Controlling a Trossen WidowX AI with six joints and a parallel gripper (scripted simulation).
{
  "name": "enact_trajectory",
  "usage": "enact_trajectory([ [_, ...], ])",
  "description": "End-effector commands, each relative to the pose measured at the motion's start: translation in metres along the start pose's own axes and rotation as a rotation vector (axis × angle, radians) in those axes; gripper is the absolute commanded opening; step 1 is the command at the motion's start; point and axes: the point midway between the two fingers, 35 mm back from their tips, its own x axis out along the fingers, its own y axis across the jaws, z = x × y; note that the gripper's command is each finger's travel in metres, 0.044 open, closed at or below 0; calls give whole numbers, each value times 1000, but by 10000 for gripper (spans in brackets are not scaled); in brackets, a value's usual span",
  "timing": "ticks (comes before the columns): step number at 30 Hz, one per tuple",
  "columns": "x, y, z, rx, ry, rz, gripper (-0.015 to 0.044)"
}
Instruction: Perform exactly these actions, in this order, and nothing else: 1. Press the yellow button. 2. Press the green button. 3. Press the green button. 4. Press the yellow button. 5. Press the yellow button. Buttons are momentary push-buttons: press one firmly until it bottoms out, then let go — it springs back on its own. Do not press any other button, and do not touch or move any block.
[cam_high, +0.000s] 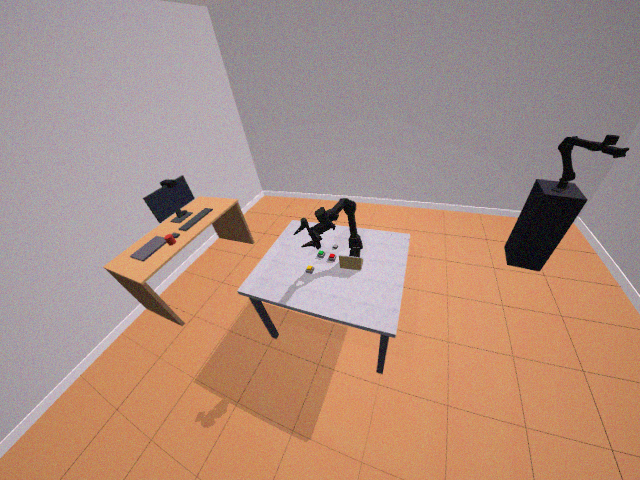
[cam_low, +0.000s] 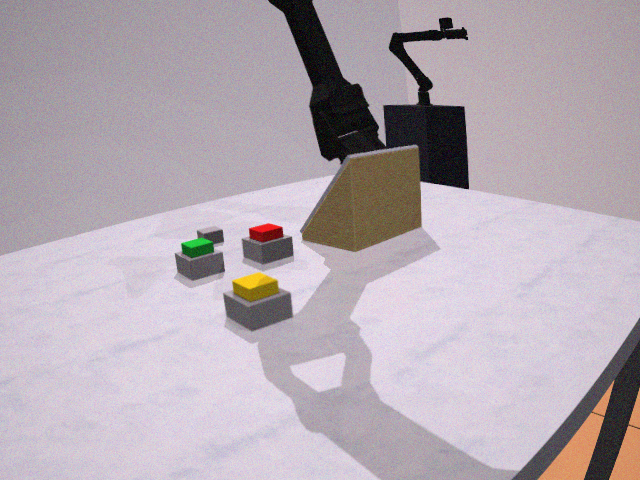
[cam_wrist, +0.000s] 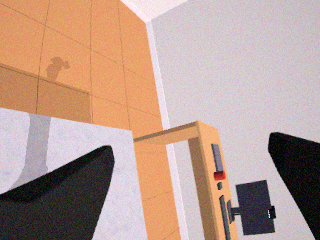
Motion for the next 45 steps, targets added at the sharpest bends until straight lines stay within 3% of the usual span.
enact_trajectory([
  [1,2,1,-2,12,5,8,400],
  [7,58,52,-72,406,206,256,400],
  [14,87,110,-143,876,539,439,400],
  [22,90,159,-200,1289,949,487,400],
  [29,78,194,-244,1569,1359,418,400],
  [41,77,195,-246,1580,1380,411,400],
  [45,91,230,-259,1580,1380,410,295],
])
